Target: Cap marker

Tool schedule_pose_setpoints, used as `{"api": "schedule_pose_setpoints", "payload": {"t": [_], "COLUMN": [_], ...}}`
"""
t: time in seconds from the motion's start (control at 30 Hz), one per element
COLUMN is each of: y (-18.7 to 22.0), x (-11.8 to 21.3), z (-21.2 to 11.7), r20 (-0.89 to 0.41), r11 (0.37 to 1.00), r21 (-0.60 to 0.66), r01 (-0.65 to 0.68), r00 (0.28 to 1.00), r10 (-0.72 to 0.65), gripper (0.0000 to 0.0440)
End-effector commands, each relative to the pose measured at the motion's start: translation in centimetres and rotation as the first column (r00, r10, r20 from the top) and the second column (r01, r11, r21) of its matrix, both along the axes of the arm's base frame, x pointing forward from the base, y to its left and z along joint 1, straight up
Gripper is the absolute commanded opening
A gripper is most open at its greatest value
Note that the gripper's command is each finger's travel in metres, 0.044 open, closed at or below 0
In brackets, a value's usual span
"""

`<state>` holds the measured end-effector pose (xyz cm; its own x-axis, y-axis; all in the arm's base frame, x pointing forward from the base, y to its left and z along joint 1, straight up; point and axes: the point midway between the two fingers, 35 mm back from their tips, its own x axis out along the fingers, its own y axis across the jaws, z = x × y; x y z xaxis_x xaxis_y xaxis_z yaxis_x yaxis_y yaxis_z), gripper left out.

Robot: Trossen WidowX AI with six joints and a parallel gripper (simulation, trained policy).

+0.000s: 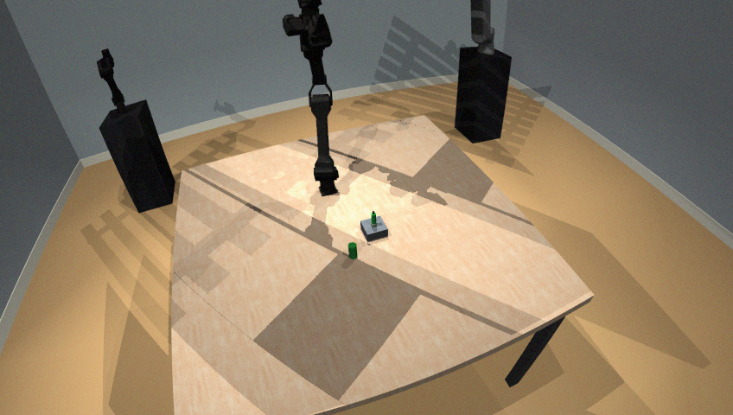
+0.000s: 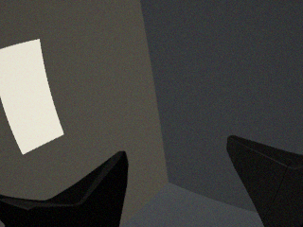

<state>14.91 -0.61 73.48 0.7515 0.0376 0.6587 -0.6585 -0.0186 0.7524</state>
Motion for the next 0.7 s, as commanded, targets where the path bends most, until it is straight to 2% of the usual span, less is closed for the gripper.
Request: {"api": "schedule_pose_setpoints", "payload": {"t": [0.0,0.67], "y": [-0.1,0.3], "x": [1.0,5.9], "z": [-0.9,-6.1], "r20": [-0.052,-0.313], "r11": [1.000,0.995], "r21": [0.013,0.078], "r01": [-0.009,-0.067], "r00": [0.999,0.946], "r10": [0.010,0.088], "gripper": [0.0328,0.0330]}}
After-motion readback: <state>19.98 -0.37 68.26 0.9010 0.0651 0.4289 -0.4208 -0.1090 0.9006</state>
